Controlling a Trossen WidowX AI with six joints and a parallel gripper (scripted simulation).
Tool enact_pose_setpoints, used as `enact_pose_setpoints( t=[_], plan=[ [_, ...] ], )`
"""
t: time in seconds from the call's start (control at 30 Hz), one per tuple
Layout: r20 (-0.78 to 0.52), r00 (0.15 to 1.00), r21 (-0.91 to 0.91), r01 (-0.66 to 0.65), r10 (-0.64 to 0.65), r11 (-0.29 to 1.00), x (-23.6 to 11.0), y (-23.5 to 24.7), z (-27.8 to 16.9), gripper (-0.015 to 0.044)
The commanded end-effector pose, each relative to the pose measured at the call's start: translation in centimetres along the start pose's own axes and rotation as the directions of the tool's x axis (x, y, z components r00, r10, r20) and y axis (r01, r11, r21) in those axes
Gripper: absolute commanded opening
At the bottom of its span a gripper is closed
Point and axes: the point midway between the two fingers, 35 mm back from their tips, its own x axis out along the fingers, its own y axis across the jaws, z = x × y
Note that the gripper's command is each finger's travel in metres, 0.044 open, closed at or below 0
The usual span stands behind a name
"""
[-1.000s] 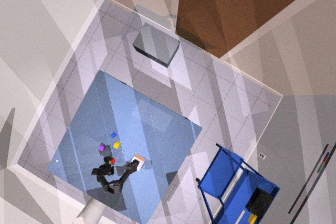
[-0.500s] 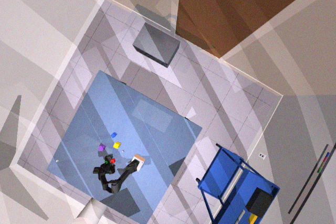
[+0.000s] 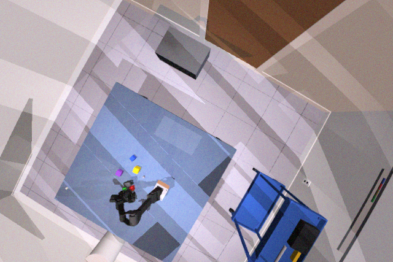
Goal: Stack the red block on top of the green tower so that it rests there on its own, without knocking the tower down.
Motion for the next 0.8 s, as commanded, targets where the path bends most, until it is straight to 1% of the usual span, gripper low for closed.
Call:
enact_pose_setpoints(
  t=[0.0, 0.17, 0.53, 0.77],
  plan=[
    [-0.001, 1.000, -0.003, -0.004, 0.004, 1.000, 0.08, 0.05, -0.03, 0.0440],
    [-0.001, 1.000, -0.003, -0.004, 0.004, 1.000, 0.03, 0.05, -0.03, 0.0440],
    [-0.001, 1.000, -0.003, -0.004, 0.004, 1.000, 0.03, 0.05, -0.03, 0.0151],
    [-0.001, 1.000, -0.003, -0.004, 0.004, 1.000, 0.03, 0.05, -0.03, 0.0105]
  ],
)
